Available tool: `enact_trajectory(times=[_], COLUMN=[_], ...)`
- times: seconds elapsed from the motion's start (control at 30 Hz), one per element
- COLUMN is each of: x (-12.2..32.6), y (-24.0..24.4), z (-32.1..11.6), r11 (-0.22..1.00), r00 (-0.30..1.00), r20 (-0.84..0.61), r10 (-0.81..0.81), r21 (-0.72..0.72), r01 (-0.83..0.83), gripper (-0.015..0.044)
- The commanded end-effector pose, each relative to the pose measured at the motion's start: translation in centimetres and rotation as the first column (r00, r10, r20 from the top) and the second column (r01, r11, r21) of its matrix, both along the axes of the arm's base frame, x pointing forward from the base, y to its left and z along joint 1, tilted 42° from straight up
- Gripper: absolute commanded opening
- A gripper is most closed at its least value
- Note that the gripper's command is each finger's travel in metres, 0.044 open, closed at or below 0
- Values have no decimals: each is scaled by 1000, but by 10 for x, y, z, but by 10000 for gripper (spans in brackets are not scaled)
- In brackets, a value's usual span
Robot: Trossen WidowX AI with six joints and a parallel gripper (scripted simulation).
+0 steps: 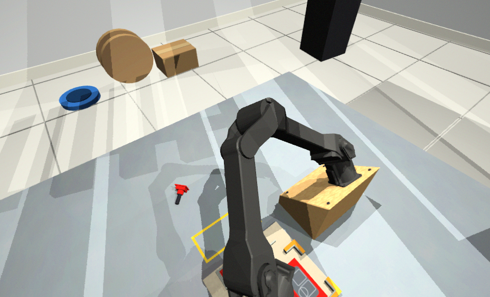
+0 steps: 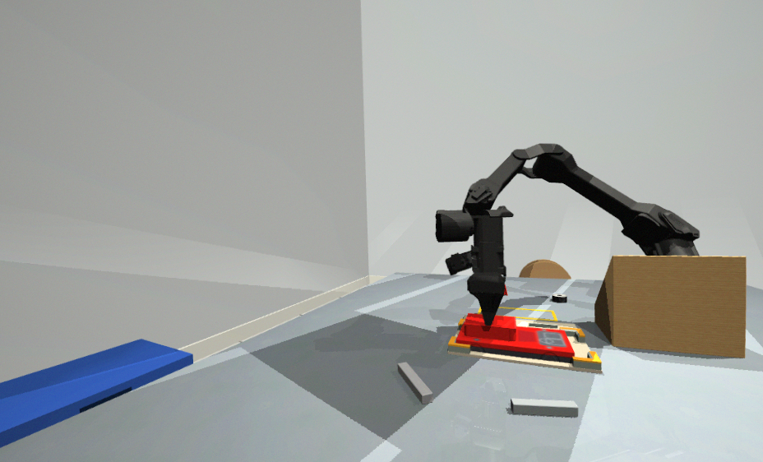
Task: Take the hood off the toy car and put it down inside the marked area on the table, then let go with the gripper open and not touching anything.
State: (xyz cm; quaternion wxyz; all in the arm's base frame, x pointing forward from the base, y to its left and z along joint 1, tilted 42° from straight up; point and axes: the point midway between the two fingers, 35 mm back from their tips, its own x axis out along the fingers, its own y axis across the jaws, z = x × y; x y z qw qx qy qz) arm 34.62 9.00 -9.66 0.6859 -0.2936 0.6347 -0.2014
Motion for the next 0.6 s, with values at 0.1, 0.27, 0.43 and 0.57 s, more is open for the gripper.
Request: enact_trajectory(times=[0.1, 0.27, 0.43, 0.57], x=[0, 0, 0, 1], y=[-3, -5, -6, -7], z=[-4, -5, -7, -9], r11=[1000, 1000, 1000, 1000], r00=[1000, 1000, 1000, 1000], r20=[-4, -4, -4, -4], r10=[5, 5, 5, 5], r21=[-7, -7, -7, -7], r01=[-5, -5, -5, -5], gripper=[440, 440, 440, 440])
